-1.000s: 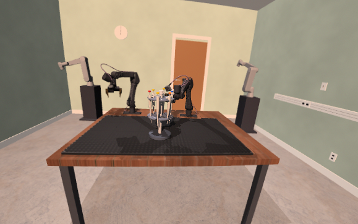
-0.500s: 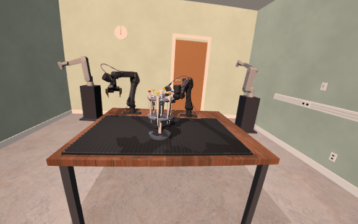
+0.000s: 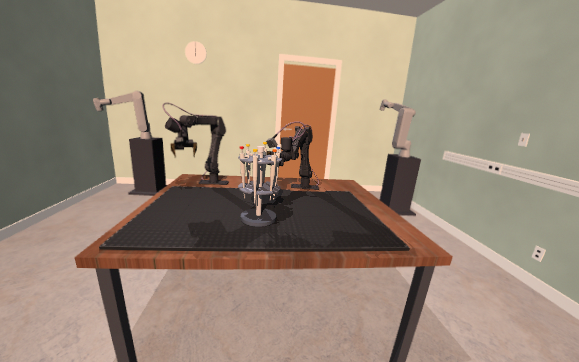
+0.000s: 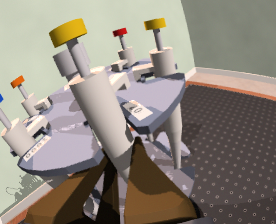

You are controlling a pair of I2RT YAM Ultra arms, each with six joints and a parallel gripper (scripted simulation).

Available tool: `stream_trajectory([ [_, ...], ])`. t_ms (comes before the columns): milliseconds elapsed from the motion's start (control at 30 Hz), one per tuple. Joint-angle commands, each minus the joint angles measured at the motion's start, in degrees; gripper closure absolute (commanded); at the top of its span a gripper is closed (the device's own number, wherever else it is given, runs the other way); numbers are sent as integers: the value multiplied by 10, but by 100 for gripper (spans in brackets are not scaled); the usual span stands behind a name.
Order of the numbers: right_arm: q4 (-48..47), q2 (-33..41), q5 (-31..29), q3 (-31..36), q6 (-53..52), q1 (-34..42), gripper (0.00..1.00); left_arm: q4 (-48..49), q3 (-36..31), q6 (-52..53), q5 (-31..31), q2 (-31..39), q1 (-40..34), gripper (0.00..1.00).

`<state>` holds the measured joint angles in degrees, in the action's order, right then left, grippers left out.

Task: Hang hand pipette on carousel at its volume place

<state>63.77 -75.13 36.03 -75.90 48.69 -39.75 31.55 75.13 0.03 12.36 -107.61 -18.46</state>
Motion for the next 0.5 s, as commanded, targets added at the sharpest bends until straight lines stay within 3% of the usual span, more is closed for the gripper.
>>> stream_trajectory([
  [0, -6, -3, 11, -9, 4, -5, 0, 7, 20, -1, -4, 10, -7, 88],
  [33, -6, -3, 11, -9, 4, -5, 0, 7, 20, -1, -4, 10, -7, 88],
  [200, -6, -3, 11, -9, 4, -5, 0, 13, 3, -4, -143, 26, -48, 88],
  [467, -6, -3, 11, -9, 4, -5, 0, 13, 14, 0, -188, 22, -58, 88],
])
